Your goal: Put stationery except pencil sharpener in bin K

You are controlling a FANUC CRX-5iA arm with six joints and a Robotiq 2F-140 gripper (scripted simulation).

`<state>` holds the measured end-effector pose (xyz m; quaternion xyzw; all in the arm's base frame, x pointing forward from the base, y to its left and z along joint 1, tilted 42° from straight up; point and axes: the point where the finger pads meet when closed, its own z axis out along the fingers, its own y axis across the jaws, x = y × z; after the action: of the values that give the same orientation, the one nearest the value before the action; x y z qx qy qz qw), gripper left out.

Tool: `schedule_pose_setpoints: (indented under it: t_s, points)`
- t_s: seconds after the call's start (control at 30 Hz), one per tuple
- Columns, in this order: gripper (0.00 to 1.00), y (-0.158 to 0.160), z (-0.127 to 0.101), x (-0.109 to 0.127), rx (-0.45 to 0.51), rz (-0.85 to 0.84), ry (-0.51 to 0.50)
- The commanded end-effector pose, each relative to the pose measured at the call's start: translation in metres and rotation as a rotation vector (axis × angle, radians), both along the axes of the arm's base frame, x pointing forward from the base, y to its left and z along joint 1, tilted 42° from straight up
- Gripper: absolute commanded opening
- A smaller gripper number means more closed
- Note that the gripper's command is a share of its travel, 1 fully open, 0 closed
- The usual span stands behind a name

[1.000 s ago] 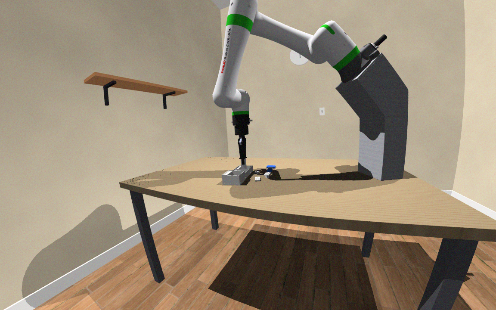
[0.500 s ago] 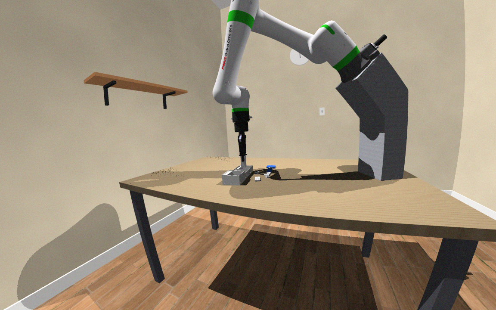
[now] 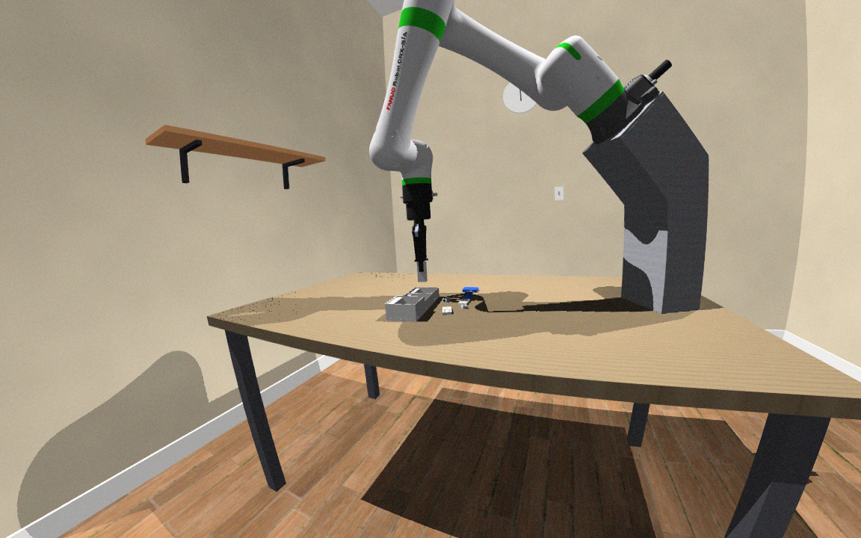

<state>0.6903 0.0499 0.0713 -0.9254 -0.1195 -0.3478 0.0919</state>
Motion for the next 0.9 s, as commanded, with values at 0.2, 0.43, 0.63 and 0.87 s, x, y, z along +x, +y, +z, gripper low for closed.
schedule_pose_setpoints:
  t_s: [0.2,0.43,0.63,0.87]
  points:
    - [0.05,0.006,0.012,-0.011,0.000,0.000,0.000]
    - [0.05,0.040,0.019,-0.017,0.000,0.000,0.000]
    - [0.05,0.059,0.022,-0.021,0.000,0.000,0.000]
    - [0.05,0.078,0.025,-0.024,0.000,0.000,0.000]
